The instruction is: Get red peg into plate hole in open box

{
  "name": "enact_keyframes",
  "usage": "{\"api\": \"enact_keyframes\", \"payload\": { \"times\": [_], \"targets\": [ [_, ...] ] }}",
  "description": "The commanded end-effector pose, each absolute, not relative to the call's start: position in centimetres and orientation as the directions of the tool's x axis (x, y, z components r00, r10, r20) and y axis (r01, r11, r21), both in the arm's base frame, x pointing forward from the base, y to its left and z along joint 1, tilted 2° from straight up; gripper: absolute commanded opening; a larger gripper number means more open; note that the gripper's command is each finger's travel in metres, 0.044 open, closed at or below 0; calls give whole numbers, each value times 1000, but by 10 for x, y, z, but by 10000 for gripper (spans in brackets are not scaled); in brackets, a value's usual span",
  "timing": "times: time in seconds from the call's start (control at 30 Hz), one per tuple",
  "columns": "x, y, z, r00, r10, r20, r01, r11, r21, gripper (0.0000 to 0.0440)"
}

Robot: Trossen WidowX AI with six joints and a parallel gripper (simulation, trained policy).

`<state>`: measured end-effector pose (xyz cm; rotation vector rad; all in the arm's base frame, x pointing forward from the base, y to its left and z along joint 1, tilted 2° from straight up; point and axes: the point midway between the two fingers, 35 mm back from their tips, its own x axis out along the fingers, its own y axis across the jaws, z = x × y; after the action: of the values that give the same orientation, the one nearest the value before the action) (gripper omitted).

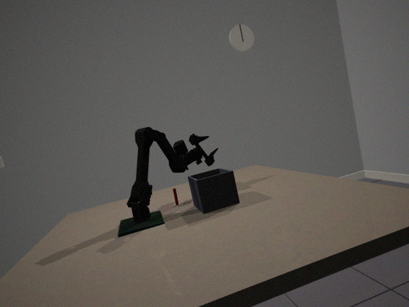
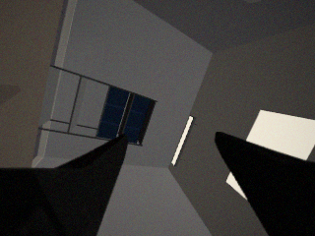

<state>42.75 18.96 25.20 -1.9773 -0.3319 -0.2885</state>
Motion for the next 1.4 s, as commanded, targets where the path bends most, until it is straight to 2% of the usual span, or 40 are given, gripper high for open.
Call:
{"api": "enact_keyframes", "payload": {
  "times": [0.0,0.07,0.37,0.67,1.0,1.37],
  "targets": [
    [431,189,253,936,103,338,351,-377,-857,421],
    [437,188,255,943,106,317,334,-317,-888,440],
    [460,174,275,963,99,251,255,-24,-967,440],
    [474,151,294,979,82,186,157,274,-949,440],
    [482,120,310,994,65,92,39,572,-819,440],
    [476,90,317,997,65,-45,-79,821,-566,440]
  ]
}}
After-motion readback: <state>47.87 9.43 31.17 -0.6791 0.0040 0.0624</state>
